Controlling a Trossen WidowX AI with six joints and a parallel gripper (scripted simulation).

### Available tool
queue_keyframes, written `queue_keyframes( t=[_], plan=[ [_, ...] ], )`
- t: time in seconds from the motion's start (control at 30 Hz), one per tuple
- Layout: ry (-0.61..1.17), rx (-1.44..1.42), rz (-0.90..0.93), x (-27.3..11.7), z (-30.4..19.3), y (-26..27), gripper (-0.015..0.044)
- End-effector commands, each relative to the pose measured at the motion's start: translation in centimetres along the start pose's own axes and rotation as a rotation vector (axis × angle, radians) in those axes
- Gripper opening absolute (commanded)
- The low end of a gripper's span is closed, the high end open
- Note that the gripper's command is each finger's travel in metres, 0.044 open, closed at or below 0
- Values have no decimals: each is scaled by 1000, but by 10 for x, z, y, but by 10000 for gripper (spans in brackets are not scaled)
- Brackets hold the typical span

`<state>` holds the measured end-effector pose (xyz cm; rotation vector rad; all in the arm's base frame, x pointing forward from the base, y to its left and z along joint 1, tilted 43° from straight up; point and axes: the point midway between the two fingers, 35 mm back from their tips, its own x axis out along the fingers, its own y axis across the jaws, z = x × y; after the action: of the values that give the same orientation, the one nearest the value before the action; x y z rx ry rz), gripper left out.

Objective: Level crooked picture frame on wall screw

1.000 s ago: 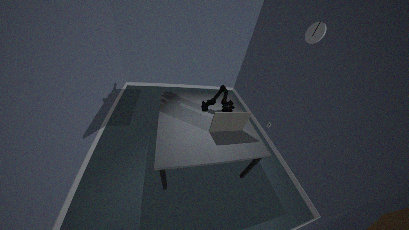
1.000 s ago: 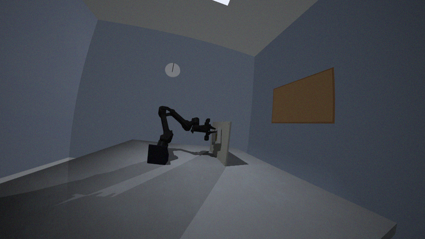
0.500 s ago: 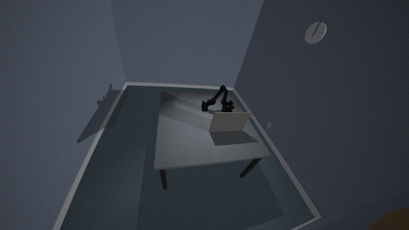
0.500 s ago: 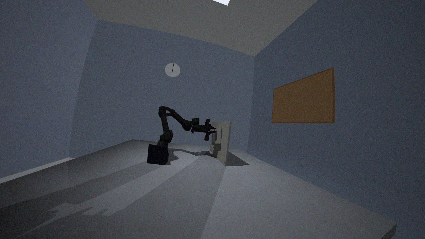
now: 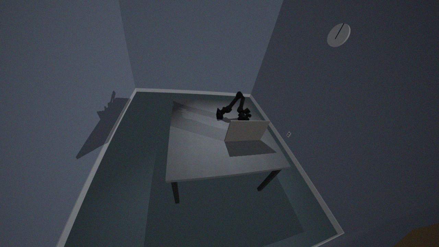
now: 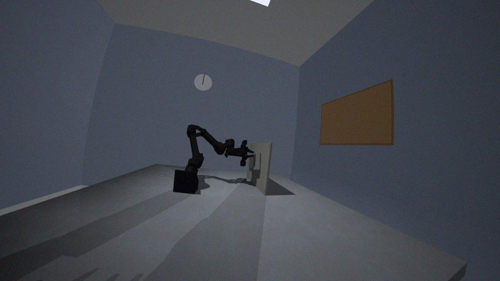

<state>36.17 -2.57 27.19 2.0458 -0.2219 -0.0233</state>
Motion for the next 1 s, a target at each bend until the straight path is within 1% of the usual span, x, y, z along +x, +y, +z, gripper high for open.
queue_keyframes(
  t=[0.0, 0.7, 0.97],
  plan=[
    [-6, 4, 9, 0, 1, 1, 0],
    [-2, 6, 2, 0, 0, -1, 0],
    [-1, 89, 3, 0, 0, -2, 0]
  ],
)
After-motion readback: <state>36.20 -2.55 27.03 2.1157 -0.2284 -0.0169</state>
